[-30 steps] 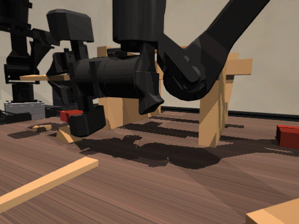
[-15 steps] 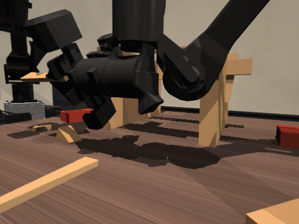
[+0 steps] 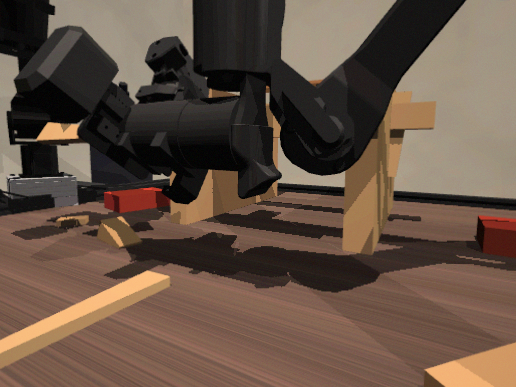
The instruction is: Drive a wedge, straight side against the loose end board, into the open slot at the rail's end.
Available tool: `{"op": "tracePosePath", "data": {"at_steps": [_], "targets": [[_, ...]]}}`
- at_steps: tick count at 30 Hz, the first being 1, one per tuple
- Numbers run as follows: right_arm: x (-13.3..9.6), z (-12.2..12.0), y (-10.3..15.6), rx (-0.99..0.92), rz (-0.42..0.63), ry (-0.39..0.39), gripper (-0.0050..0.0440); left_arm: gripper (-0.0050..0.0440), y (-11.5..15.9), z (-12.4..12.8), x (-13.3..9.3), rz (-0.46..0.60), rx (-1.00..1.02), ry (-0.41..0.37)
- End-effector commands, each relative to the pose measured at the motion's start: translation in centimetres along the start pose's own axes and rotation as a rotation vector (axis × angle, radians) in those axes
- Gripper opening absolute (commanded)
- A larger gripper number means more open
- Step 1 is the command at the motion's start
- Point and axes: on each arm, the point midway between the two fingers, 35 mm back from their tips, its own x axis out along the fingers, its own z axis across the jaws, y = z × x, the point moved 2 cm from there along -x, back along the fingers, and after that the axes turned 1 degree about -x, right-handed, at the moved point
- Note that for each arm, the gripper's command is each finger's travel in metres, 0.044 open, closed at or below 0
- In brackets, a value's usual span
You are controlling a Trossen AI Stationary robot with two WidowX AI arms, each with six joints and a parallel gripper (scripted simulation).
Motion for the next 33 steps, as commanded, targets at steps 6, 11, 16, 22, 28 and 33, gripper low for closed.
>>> {"op": "tracePosePath", "data": {"at_steps": [6, 11, 16, 22, 28, 33], "targets": [[0.07, -0.18, 0.22, -0.235, 0.004, 0.002, 0.0000, 0.0440, -0.07, 0.00, 0.02, -0.005, -0.006, -0.004], [0.09, -0.21, 0.25, -0.385, 0.005, 0.002, 0.0000, 0.0440, -0.07, 0.00, 0.02, -0.005, -0.006, -0.004], [0.12, -0.24, 0.27, -0.504, 0.005, 0.001, 0.0000, 0.0440, -0.07, 0.00, 0.02, -0.005, -0.006, -0.004], [0.14, -0.27, 0.30, -0.654, 0.006, 0.001, 0.0000, 0.0440, -0.07, 0.00, 0.02, -0.005, -0.006, -0.004], [0.17, -0.31, 0.33, -0.834, 0.007, 0.001, 0.0000, 0.0440, -0.07, 0.00, 0.02, -0.005, -0.006, -0.004], [0.20, -0.33, 0.36, -0.954, 0.007, 0.000, 0.0000, 0.0440, -0.07, 0.00, 0.02, -0.005, -0.006, -0.004]]}}
